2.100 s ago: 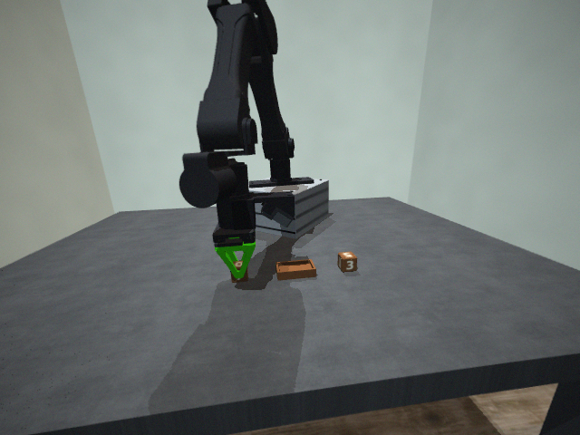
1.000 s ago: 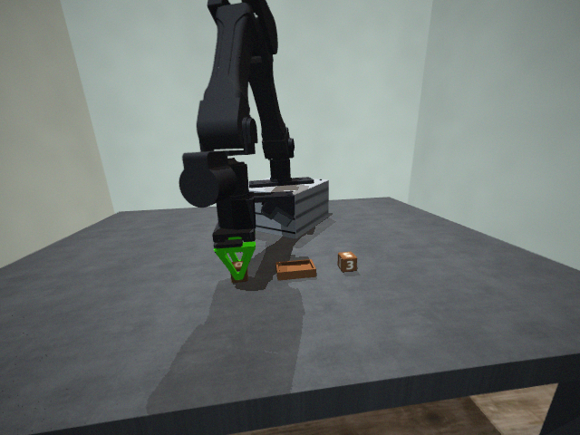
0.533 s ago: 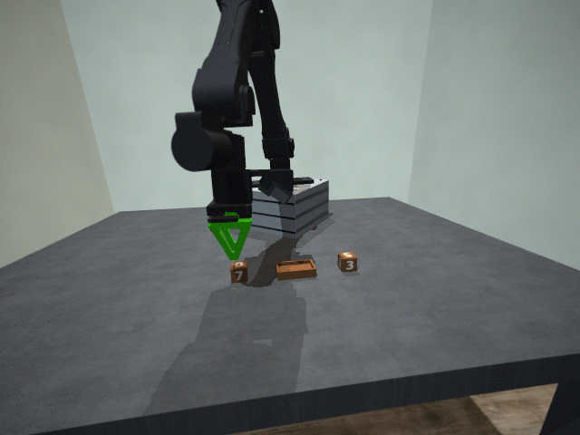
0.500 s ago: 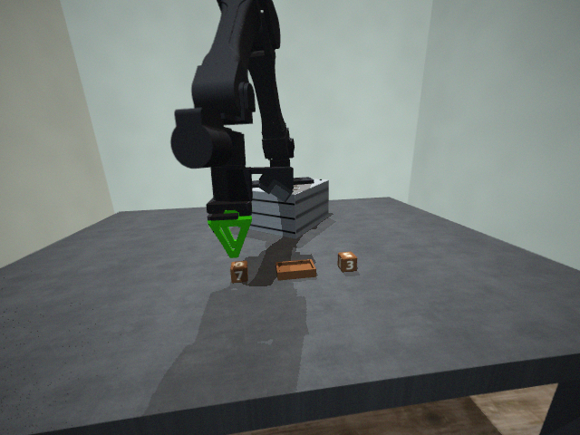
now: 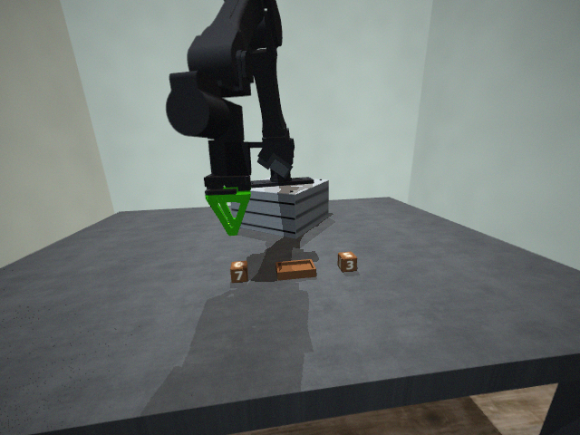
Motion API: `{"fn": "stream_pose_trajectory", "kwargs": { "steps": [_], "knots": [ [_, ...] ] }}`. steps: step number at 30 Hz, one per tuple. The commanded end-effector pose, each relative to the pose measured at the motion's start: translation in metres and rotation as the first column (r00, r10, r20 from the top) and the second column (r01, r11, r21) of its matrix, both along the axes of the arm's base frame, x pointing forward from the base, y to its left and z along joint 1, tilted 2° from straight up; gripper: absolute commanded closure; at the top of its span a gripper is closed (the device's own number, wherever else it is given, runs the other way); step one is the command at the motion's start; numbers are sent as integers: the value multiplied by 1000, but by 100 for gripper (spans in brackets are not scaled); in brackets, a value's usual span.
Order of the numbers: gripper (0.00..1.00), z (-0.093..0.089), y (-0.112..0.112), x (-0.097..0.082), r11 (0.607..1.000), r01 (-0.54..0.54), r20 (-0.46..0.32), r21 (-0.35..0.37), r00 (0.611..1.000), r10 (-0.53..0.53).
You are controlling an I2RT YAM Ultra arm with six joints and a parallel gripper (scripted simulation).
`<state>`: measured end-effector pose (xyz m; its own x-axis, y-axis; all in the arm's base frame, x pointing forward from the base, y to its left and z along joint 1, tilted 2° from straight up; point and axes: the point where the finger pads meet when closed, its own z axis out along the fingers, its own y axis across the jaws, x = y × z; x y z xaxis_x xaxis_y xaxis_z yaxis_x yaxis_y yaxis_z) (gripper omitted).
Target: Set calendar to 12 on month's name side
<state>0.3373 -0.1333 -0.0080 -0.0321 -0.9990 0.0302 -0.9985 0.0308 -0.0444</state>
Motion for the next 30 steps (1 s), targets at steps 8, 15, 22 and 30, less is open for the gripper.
{"fn": "stream_pose_trajectory", "kwargs": {
  "steps": [8,15,22,30],
  "knots": [
    [0,3,2,-3,1000,0,-10,8,1000,0],
    [0,3,2,-3,1000,0,-10,8,1000,0],
    [0,3,2,-3,1000,1,-10,8,1000,-1],
    [0,3,7,-1,998,68,-9,11,998,-68]
  ]
}}
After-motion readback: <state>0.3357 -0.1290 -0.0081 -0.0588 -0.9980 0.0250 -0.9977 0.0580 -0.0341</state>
